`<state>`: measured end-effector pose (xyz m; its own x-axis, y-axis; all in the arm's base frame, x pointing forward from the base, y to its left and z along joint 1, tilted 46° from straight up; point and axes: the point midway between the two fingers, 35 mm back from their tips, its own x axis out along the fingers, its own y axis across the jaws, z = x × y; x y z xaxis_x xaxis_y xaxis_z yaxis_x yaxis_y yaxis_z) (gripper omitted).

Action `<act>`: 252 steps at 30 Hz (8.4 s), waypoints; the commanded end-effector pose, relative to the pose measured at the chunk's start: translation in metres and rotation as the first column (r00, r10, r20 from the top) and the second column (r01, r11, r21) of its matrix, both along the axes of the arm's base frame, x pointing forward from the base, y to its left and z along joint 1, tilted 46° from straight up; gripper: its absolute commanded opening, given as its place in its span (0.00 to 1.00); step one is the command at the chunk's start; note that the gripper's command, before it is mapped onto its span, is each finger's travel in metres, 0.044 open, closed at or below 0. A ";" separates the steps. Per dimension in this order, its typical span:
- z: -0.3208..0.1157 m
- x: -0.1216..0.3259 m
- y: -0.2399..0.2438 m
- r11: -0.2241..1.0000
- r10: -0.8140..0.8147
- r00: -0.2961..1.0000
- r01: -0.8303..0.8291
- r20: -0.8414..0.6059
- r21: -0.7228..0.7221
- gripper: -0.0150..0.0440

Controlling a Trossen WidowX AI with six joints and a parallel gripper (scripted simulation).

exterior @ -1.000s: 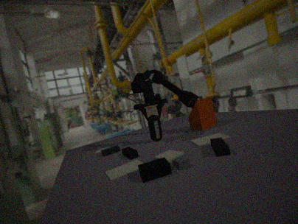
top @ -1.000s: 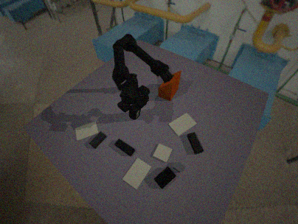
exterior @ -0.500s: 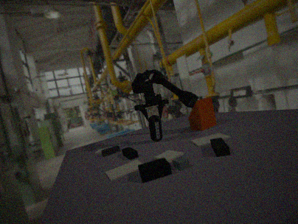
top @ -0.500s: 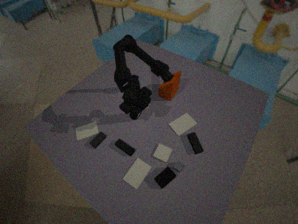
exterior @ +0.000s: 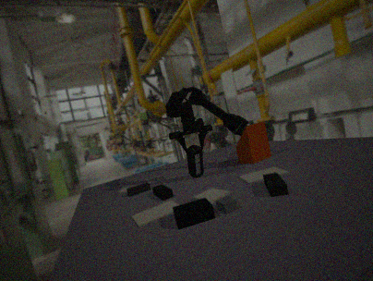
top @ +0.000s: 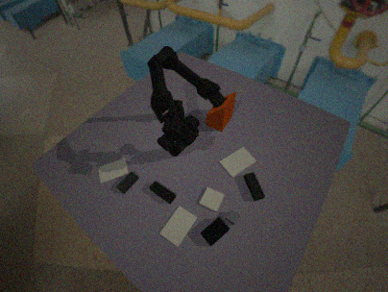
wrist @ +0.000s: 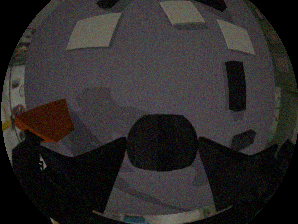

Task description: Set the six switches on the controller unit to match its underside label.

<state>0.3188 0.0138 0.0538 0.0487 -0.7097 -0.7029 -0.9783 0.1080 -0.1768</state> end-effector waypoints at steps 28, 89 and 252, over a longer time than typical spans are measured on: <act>-0.025 0.005 0.006 1.000 -0.017 1.000 0.017 -0.003 0.000 0.83; -0.070 0.014 0.013 1.000 -0.017 1.000 0.017 -0.001 0.001 0.83; -0.021 0.007 0.013 1.000 -0.025 1.000 0.025 0.012 0.011 0.38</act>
<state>0.3254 0.0261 0.0325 0.0404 -0.7054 -0.7077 -0.9746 0.1284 -0.1837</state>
